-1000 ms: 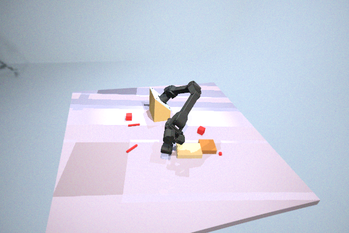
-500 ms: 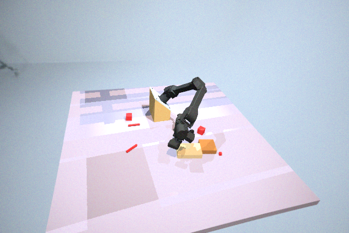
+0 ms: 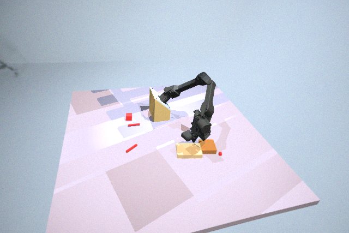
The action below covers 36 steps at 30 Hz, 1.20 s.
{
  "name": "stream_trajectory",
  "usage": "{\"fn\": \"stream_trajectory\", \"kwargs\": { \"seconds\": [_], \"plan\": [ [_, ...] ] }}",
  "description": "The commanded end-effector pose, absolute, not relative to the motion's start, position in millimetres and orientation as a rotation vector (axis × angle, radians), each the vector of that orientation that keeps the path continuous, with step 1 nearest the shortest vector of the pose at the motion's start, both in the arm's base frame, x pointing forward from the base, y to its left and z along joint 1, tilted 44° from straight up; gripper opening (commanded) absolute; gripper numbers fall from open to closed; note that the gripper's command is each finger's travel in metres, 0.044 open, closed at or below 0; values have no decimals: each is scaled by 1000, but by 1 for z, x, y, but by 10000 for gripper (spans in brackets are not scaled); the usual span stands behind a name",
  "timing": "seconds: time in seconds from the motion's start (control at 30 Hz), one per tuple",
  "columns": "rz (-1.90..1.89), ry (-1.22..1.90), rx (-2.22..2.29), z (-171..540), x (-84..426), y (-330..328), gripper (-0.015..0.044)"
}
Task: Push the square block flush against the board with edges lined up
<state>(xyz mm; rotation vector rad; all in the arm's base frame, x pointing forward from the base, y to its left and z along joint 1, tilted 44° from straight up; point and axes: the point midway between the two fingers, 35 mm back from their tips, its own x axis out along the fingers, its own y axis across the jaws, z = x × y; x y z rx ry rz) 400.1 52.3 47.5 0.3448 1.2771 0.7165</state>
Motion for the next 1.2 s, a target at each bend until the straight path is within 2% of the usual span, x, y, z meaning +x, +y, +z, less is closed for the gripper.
{"fn": "stream_trajectory", "kwargs": {
  "seconds": [0.0, 0.5, 0.7, 0.87, 1.17],
  "plan": [
    [650, 1321, 440, 62, 392, 71, 0],
    [348, 1482, 859, 124, 346, 143, 0],
    [344, 1483, 863, 122, 346, 146, 0],
    [346, 1484, 866, 85, 351, 182, 0],
    [346, 1483, 865, 85, 355, 181, 0]
  ]
}}
